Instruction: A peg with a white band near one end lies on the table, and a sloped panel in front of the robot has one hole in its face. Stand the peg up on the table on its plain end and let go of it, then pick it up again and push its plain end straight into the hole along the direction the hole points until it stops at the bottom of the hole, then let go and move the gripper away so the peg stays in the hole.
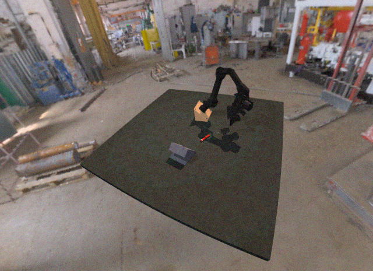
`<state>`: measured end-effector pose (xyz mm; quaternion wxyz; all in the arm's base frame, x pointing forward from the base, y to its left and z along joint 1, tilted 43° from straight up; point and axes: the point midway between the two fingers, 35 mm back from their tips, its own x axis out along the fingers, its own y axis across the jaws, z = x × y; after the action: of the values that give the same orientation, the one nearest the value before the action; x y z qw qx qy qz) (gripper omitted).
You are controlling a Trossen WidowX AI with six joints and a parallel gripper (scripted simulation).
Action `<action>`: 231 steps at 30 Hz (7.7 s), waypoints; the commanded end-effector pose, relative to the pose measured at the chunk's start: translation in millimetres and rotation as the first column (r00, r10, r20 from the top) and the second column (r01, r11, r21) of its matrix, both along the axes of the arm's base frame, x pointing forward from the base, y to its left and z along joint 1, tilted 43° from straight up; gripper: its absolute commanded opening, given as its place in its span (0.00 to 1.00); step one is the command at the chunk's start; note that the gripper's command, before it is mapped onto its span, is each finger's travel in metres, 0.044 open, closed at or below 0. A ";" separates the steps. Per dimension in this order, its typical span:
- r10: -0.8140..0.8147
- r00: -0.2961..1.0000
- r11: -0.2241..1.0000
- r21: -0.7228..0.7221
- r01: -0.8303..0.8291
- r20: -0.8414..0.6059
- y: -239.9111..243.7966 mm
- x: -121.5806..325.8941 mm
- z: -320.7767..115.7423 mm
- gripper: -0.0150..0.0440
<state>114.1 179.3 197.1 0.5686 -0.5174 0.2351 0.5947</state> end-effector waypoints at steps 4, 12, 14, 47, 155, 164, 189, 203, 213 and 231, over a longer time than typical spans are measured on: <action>-0.133 0.987 0.991 -0.017 0.132 -0.092 -1.1 14.5 -7.4 1.00; -0.272 0.947 0.962 -0.037 0.269 -0.169 -6.1 36.2 -18.6 1.00; -0.304 0.934 0.952 -0.043 0.302 -0.187 -7.8 41.7 -21.5 1.00; -0.790 0.167 0.419 -0.320 0.850 -0.589 -50.2 122.8 -61.9 1.00; -0.386 -0.723 -0.133 -0.741 0.659 -0.574 -75.8 188.9 -155.6 0.40; -0.386 -0.722 -0.135 -0.739 0.660 -0.574 -76.0 188.9 -155.5 0.34; -0.355 -0.682 -0.289 -0.619 0.730 -0.639 -82.9 181.3 -142.5 0.34; -0.341 -0.655 -0.374 -0.541 0.753 -0.675 -85.6 175.8 -135.4 0.34; -0.333 -0.633 -0.433 -0.482 0.761 -0.699 -86.9 171.3 -130.6 0.34; -0.325 -0.589 -0.534 -0.370 0.760 -0.740 -88.3 162.5 -122.4 0.34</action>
<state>279.1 91.3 75.1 0.7487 0.4061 0.5239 -0.0088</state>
